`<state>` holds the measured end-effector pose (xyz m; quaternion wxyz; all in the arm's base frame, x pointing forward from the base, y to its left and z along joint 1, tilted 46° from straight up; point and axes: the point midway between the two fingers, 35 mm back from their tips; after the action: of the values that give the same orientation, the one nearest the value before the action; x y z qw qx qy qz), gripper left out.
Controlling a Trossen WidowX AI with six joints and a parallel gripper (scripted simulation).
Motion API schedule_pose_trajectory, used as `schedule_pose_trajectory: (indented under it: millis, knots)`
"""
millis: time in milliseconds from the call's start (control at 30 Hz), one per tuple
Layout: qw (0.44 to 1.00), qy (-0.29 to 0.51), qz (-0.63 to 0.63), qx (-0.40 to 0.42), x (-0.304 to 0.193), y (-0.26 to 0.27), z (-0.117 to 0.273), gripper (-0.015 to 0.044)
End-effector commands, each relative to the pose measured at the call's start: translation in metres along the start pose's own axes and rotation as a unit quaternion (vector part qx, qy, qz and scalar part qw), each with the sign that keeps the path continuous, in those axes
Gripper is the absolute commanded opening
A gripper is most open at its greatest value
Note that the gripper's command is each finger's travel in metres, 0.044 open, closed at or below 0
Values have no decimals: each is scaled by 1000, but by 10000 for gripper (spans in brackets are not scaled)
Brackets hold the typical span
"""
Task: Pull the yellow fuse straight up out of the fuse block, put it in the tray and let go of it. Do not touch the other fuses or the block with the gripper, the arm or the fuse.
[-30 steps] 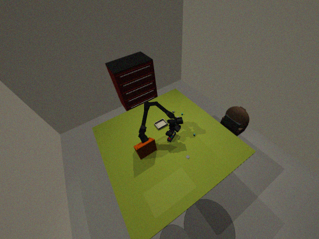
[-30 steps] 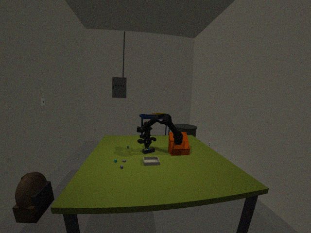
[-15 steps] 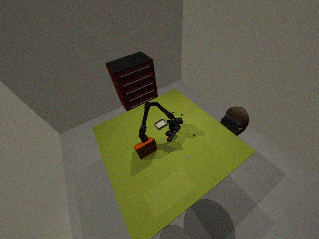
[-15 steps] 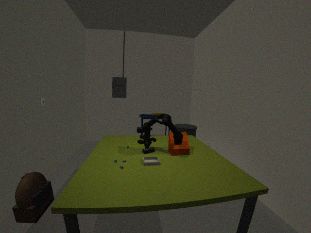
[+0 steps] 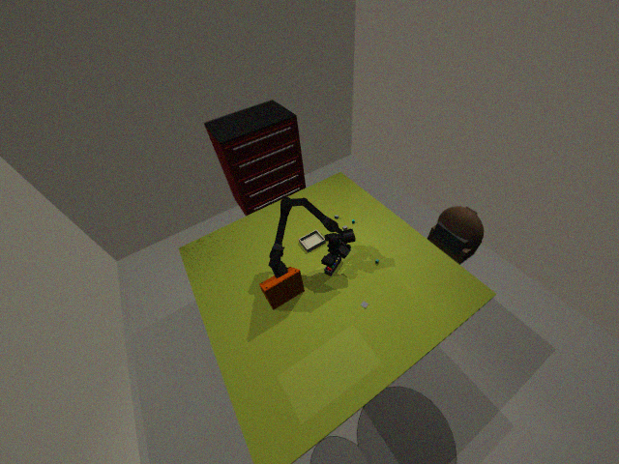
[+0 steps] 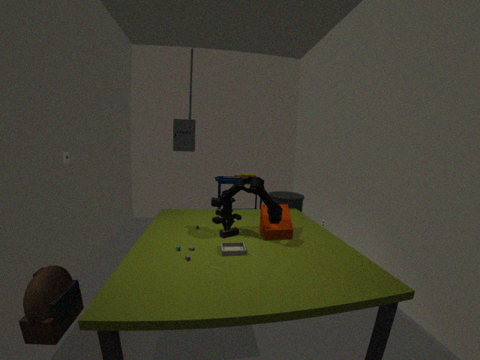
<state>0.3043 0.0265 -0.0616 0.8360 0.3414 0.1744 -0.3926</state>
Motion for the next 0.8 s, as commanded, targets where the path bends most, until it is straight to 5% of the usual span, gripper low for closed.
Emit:
schedule_pose_trajectory:
  millis: [0, 267, 767]
  knots:
    - [1000, 0, 0, 0, 0, 0, 0, 54]
    - [1000, 0, 0, 0, 0, 0, 0, 1]
    - [1000, 0, -1, 0, 0, 0, 6, 0]
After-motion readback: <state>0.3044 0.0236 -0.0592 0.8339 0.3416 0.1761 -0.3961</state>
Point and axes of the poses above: the point midway between the two fingers, 35 mm back from their tips, its own z axis back along the fingers, its own y axis across the jaws, x = y × z, and after that the axes turned 11 degrees about z, right-handed
